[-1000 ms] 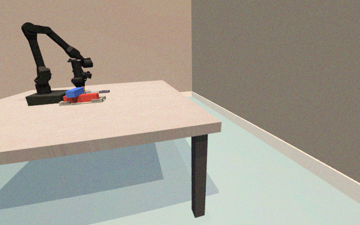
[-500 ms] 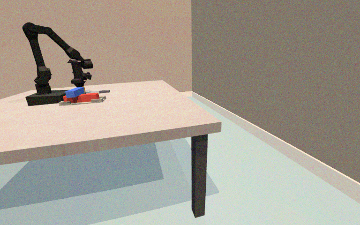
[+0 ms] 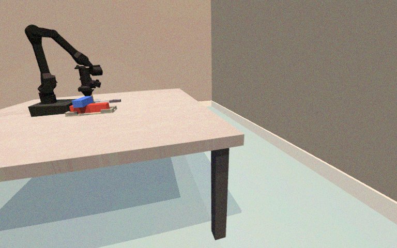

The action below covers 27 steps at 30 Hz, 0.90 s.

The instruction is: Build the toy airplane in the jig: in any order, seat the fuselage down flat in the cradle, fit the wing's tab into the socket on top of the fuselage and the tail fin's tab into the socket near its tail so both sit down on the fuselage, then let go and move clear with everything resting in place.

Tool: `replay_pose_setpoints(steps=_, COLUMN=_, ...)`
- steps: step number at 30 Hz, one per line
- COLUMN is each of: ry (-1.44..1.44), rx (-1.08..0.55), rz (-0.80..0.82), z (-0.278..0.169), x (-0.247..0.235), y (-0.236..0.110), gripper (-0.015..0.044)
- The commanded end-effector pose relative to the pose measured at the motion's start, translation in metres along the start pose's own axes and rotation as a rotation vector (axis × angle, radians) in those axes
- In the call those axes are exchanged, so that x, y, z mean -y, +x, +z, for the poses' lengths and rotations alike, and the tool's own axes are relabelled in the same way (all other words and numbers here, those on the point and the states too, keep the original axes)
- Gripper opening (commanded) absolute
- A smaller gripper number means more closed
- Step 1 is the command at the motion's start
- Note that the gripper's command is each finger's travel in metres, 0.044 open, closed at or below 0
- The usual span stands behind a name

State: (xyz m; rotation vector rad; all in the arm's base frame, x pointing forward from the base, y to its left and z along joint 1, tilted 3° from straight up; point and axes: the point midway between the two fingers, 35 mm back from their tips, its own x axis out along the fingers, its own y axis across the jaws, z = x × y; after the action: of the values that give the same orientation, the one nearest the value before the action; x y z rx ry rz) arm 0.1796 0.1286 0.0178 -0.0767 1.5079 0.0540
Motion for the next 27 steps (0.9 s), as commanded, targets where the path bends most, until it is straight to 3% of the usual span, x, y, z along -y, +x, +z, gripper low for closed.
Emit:
replay_pose_setpoints(steps=1, ry=-0.003, rx=0.009, rz=-0.008, z=0.003, x=0.0, y=-0.009, gripper=0.0)
replay_pose_setpoints(steps=27, ry=-0.003, rx=0.011, rz=0.0, z=0.007, x=-0.004, y=-0.089, gripper=0.0)
